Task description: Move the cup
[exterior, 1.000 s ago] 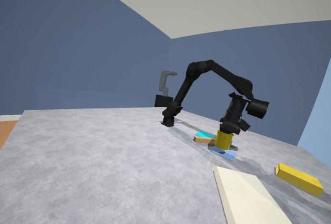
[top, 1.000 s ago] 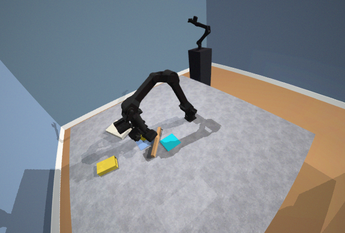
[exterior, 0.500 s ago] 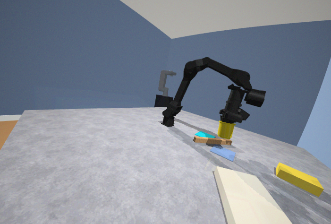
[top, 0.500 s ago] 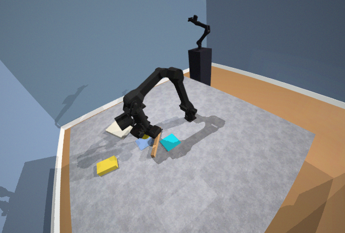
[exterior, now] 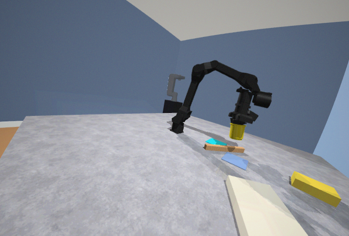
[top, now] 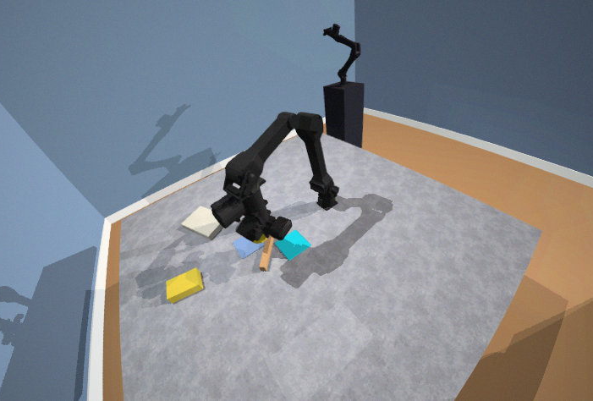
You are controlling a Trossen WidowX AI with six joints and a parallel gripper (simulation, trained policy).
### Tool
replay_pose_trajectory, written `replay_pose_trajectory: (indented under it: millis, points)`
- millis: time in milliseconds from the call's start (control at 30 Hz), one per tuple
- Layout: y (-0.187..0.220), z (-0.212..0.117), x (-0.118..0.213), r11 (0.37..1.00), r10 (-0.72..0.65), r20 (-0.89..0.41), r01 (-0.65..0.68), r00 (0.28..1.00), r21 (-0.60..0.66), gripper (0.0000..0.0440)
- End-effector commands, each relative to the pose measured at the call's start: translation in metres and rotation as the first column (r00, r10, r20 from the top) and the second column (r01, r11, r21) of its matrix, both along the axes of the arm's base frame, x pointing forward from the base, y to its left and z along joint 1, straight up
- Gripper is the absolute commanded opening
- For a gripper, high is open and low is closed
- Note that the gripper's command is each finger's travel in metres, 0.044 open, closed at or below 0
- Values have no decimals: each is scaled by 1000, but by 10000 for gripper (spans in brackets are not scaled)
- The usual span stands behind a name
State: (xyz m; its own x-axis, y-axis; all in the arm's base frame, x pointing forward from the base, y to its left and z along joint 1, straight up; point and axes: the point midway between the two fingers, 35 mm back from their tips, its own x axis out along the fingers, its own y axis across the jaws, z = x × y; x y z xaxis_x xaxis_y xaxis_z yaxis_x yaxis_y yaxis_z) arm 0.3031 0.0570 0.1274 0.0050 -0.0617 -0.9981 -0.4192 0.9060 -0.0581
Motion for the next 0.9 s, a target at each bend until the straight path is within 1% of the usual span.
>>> replay_pose_trajectory:
  millis: [0, 400, 867]
  points:
    - [8, 0, -6, 1000, 8, 7, -8, 1000, 5, 5]
    - [32, -5, -29, 999, 38, 38, -38, 999, 9, 0]
    - [39, -27, -52, 1000, 29, 68, -30, 997, 8, 0]
